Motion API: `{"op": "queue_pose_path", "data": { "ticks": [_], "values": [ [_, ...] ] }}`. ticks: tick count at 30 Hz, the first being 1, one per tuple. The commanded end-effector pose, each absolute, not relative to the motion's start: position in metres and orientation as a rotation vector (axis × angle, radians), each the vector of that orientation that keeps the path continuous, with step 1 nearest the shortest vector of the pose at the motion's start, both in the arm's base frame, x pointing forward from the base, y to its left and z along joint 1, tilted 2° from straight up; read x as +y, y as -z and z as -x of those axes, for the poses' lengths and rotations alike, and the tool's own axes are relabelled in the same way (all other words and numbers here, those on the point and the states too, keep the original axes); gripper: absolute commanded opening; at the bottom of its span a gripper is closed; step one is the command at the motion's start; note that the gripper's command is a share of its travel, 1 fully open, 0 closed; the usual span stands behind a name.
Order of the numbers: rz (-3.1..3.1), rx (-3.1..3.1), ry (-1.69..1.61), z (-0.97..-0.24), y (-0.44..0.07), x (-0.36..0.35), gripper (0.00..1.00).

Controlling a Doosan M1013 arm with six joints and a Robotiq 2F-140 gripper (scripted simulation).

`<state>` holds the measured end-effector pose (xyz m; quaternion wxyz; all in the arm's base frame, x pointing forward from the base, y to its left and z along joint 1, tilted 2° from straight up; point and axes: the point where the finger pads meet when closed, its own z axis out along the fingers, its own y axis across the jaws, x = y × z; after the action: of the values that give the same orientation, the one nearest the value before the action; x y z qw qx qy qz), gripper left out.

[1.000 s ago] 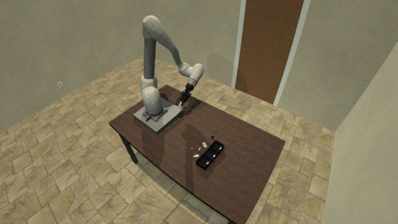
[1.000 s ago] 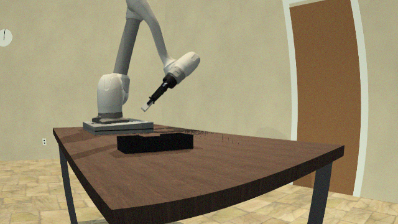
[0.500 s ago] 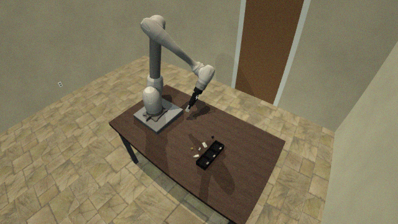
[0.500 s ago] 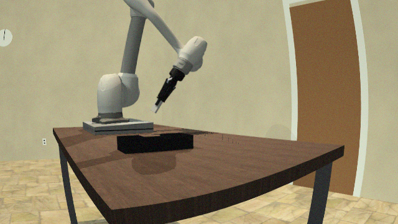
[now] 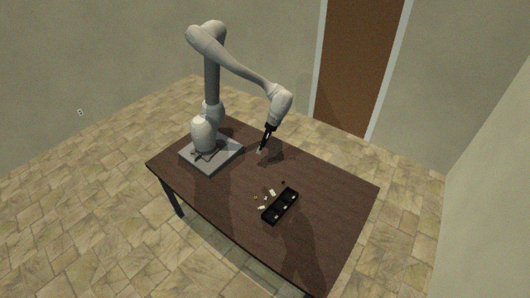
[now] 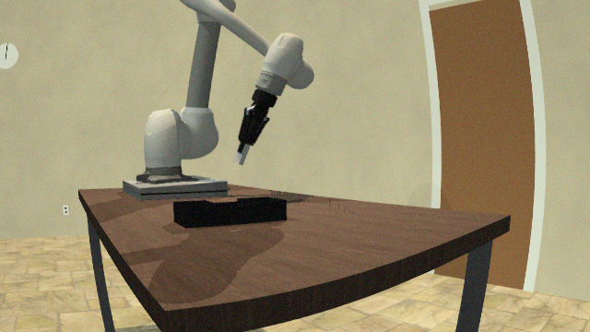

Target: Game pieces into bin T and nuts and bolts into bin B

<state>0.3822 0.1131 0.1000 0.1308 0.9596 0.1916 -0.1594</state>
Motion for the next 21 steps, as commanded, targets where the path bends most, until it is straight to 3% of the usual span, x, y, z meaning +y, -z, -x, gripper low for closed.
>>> {"op": "queue_pose_path", "data": {
  "ticks": [1, 21],
  "values": [
    [-2.827, 0.505, 0.437, -0.391, -0.102, 0.109, 0.05],
    [-3.045, 0.091, 0.179, -0.487, -0.135, 0.037, 0.05]
  ]
}}
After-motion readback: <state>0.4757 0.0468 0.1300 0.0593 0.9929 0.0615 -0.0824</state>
